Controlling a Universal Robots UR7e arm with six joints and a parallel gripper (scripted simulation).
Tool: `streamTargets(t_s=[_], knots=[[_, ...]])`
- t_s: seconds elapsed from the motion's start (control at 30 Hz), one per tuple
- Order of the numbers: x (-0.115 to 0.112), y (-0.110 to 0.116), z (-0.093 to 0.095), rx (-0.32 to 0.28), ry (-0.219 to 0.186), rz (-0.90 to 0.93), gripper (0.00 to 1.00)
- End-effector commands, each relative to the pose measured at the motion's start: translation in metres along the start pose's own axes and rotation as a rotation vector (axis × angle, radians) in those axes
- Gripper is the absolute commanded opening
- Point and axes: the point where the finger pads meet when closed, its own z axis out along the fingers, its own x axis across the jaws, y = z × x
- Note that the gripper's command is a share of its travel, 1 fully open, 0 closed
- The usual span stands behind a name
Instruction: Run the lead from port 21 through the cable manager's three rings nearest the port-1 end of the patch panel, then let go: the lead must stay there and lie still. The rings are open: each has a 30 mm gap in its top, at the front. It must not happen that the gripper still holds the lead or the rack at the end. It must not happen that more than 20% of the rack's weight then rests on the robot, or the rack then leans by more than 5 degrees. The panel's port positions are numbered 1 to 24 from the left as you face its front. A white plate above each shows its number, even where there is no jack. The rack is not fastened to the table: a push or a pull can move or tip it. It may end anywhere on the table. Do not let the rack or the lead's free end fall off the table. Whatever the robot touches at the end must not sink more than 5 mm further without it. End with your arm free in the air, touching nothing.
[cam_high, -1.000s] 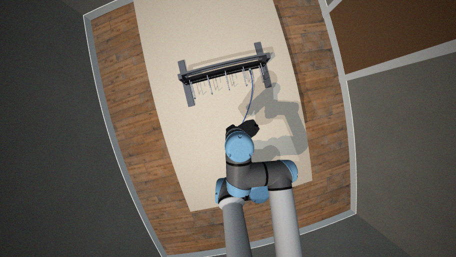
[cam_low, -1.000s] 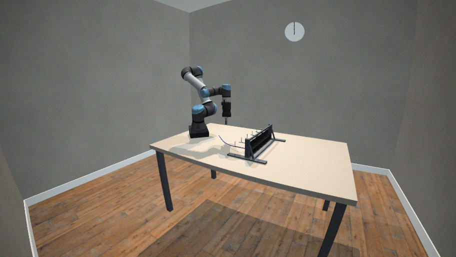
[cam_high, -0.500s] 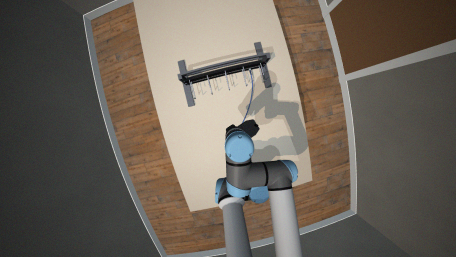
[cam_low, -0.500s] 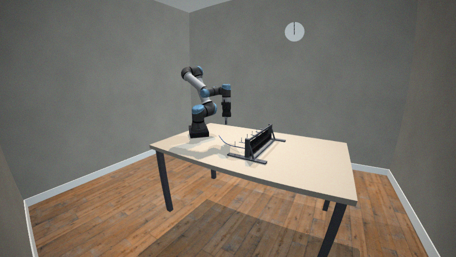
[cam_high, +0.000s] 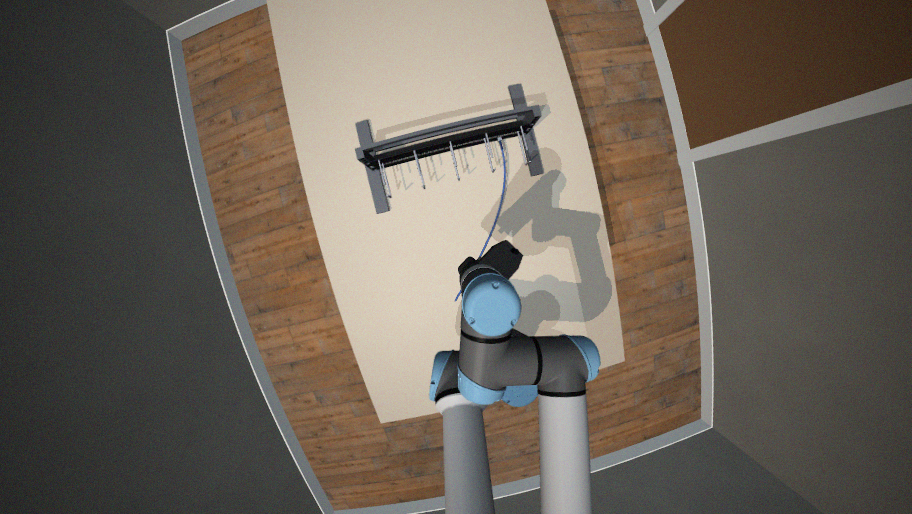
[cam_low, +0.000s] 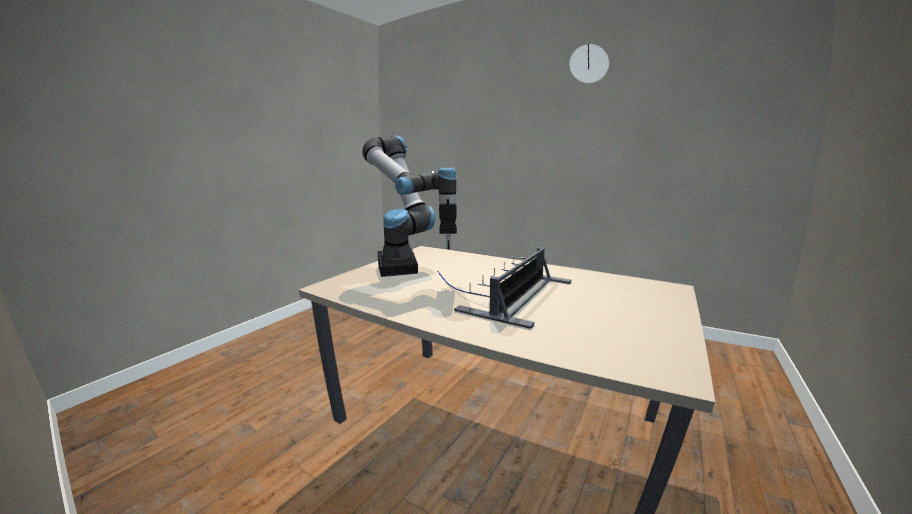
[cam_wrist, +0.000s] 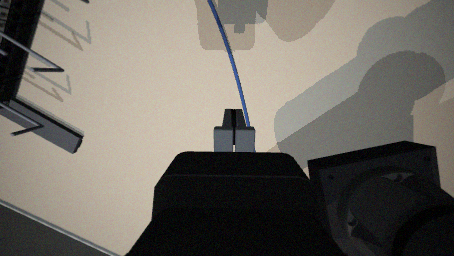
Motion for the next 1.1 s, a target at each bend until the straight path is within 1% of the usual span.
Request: streamTargets(t_s=[0.0,0.17,0.4,0.43,1.07], knots=[[0.0089,0.0011,0.0001,0.001,-0.001,-0.139,0.0],[0.015,0.0029,0.0009,0.002,0.0,-0.241,0.0],[0.0163,0.0033,0.0011,0.002,0.0,-0.263,0.0],[0.0163,0.0033,0.0011,0.002,0.0,-0.263,0.67],[0.0163,0.0033,0.0011,0.002,0.0,-0.263,0.67]])
